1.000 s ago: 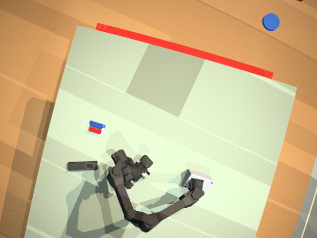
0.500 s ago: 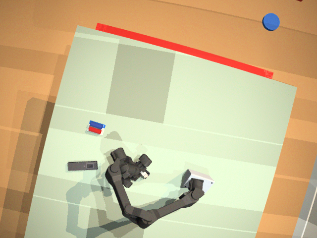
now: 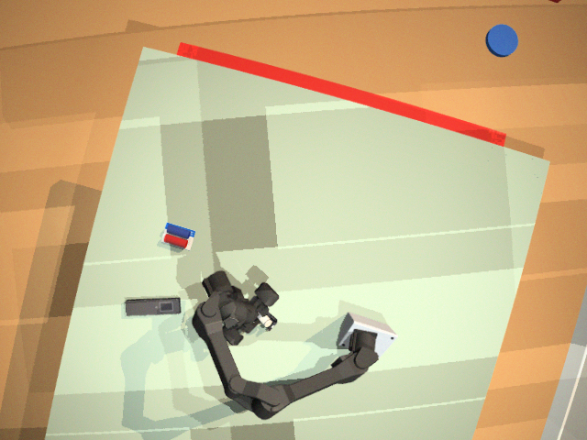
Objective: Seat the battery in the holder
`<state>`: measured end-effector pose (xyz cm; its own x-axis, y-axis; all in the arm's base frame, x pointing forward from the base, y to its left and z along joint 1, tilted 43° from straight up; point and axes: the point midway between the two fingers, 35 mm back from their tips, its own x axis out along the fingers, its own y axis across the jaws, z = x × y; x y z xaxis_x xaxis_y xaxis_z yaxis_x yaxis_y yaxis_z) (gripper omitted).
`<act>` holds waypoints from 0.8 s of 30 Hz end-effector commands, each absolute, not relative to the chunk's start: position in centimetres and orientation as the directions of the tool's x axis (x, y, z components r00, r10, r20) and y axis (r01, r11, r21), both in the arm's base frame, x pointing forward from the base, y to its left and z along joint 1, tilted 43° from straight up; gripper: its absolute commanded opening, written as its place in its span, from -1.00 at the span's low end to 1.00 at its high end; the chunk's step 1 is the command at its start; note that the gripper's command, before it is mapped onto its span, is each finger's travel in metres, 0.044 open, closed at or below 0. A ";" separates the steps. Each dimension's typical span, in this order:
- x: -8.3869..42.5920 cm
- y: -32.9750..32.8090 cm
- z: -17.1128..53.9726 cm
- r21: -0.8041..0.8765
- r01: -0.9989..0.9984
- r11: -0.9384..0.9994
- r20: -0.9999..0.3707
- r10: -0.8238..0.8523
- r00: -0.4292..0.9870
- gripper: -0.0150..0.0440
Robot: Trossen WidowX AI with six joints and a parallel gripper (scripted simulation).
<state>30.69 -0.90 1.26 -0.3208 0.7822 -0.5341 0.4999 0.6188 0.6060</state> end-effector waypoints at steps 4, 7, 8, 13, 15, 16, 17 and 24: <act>31.4 -1.2 1.0 0.608 0.491 0.624 -0.546 0.778 -0.311 -0.21; 31.6 -1.3 1.0 0.607 0.491 0.625 -0.548 0.777 -0.311 -0.21; 31.6 -1.3 1.0 0.607 0.491 0.625 -0.548 0.776 -0.310 -0.21; 31.8 -1.4 1.0 0.606 0.490 0.627 -0.551 0.775 -0.310 -0.21; 31.8 -1.4 0.9 0.605 0.490 0.627 -0.552 0.774 -0.310 -0.21; 31.8 -1.4 0.9 0.605 0.490 0.628 -0.552 0.774 -0.310 -0.21; 31.8 -1.4 0.9 0.605 0.489 0.628 -0.553 0.773 -0.309 -0.21; 31.8 -1.4 0.9 0.601 0.489 0.632 -0.568 0.768 -0.295 -0.21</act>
